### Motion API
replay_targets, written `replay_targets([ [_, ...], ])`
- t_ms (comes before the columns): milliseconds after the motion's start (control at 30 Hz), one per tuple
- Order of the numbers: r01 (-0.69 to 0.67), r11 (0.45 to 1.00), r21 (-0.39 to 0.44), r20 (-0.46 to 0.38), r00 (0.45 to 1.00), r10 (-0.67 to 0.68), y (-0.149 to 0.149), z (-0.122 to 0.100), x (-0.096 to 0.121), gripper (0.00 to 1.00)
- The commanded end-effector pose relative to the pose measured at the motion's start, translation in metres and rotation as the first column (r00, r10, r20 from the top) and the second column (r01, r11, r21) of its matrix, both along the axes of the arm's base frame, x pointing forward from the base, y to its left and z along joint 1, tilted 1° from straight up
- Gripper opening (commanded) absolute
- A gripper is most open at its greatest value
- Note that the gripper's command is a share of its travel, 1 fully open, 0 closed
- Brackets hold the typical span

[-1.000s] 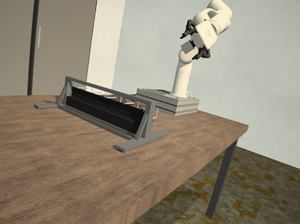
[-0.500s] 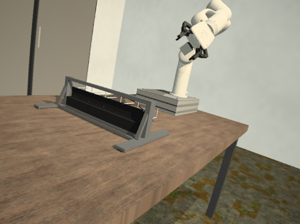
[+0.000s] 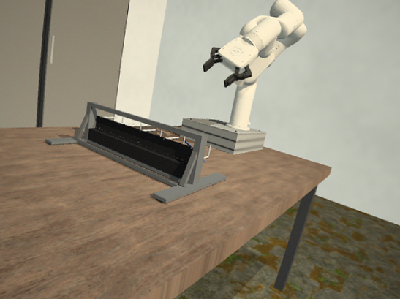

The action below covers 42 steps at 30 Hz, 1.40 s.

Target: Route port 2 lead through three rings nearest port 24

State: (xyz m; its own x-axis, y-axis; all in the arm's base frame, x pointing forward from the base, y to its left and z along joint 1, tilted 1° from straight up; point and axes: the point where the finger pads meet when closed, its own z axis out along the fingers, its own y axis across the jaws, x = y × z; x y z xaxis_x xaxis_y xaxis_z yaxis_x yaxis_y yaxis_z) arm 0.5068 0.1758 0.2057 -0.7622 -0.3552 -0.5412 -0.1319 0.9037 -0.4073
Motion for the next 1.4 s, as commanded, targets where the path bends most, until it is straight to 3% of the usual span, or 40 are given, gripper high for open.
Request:
replay_targets([
  [0, 0.147, 0.986, 0.078, -0.021, 0.989, -0.146, -0.026, -0.009, -0.007, 1.0],
  [133, 0.309, 0.938, 0.158, -0.059, 0.951, -0.303, -0.052, -0.022, -0.017, 1.0],
  [300, 0.499, 0.832, 0.244, -0.119, 0.867, -0.485, -0.081, -0.039, -0.033, 1.0],
  [367, 0.499, 0.832, 0.244, -0.119, 0.867, -0.485, -0.081, -0.039, -0.033, 1.0],
  [400, 0.596, 0.751, 0.283, -0.159, 0.802, -0.576, -0.096, -0.049, -0.044, 1.0],
  [500, 0.656, 0.691, 0.305, -0.187, 0.752, -0.631, -0.105, -0.055, -0.051, 1.0],
  [867, 0.898, 0.239, 0.37, -0.371, 0.379, -0.848, -0.146, -0.091, -0.1, 1.0],
  [933, 0.898, 0.239, 0.37, -0.371, 0.379, -0.848, -0.146, -0.091, -0.1, 1.0],
  [967, 0.924, 0.109, 0.367, -0.418, 0.269, -0.868, -0.153, -0.1, -0.113, 1.0],
  [1033, 0.929, 0.065, 0.365, -0.434, 0.232, -0.871, -0.155, -0.102, -0.117, 1.0],
  [1367, 0.874, -0.393, 0.287, -0.58, -0.168, -0.797, -0.167, -0.129, -0.162, 1.0],
])
